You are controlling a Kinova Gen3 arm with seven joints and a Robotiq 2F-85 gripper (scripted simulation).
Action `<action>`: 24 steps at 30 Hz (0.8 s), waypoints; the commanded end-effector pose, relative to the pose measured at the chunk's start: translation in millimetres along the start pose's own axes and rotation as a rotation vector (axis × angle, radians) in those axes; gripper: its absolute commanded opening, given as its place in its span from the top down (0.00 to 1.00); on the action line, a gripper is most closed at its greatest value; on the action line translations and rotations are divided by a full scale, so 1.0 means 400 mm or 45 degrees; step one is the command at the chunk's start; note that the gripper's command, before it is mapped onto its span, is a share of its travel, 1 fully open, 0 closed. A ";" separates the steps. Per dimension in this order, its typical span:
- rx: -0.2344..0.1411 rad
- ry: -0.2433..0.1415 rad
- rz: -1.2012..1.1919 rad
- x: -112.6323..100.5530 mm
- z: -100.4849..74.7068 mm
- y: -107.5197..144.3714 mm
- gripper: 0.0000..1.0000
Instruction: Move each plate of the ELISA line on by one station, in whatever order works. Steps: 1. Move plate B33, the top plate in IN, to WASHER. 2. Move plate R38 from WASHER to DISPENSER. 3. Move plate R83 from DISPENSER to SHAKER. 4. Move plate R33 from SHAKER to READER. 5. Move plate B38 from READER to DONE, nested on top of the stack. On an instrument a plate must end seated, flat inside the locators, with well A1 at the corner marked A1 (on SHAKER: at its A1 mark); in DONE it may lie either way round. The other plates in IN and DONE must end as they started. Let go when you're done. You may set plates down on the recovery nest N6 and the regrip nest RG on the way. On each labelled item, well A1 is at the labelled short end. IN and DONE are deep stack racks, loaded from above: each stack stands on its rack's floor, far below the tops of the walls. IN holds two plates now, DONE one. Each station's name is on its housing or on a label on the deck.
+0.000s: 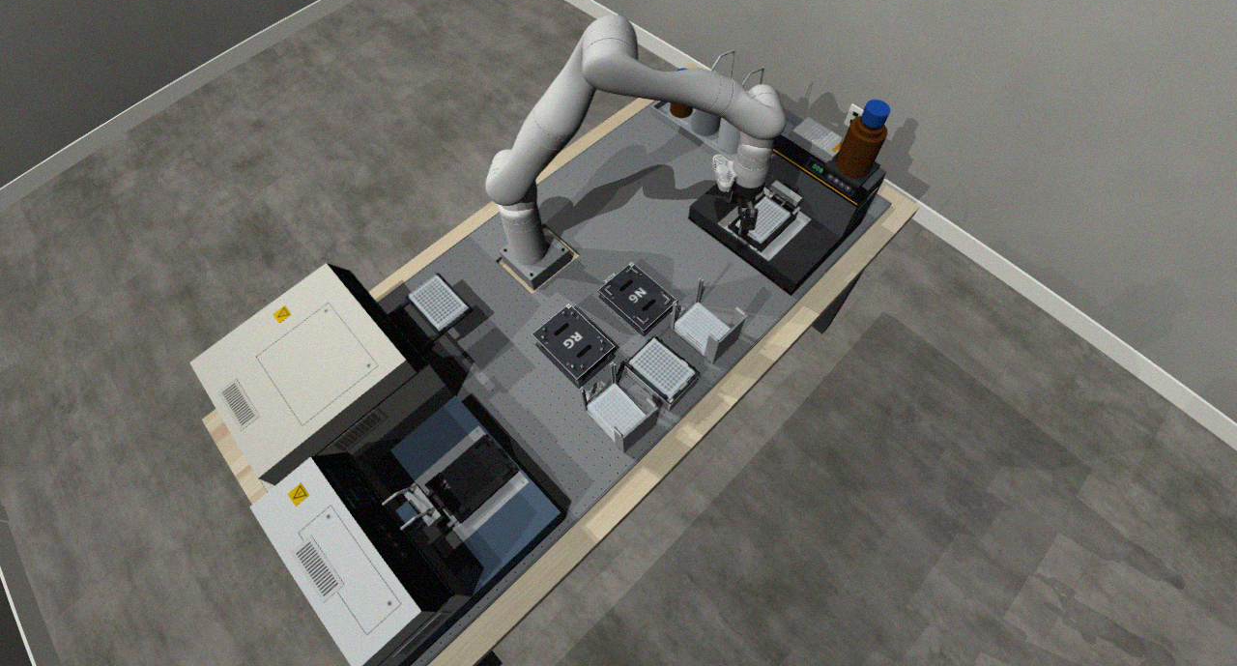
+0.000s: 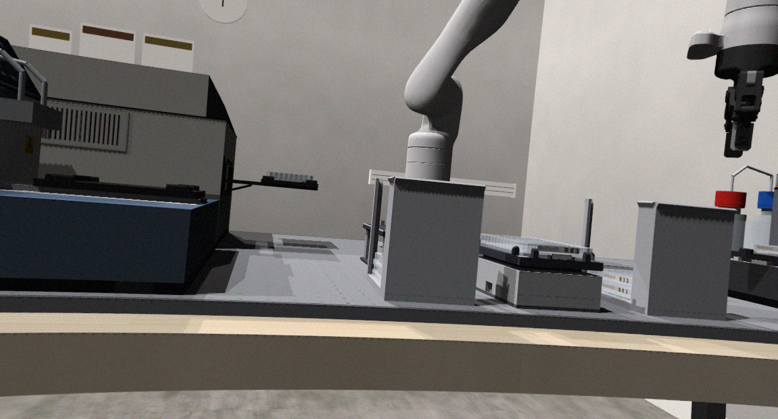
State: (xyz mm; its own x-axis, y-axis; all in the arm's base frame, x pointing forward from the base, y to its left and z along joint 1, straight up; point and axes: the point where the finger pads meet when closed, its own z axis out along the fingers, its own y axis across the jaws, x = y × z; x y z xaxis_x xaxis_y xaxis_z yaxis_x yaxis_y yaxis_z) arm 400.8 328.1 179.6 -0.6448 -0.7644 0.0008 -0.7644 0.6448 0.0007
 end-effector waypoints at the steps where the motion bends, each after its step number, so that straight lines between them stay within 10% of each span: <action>1: 0.001 -0.004 0.001 0.021 -0.003 -0.019 0.00; 24: 0.000 -0.004 0.575 0.109 -0.003 -0.169 0.00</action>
State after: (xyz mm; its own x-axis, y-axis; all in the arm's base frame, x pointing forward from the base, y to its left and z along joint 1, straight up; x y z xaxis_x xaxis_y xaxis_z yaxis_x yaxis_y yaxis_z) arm 419.0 260.8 179.7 -0.8782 -0.4784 0.0007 -0.4784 0.8782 0.0029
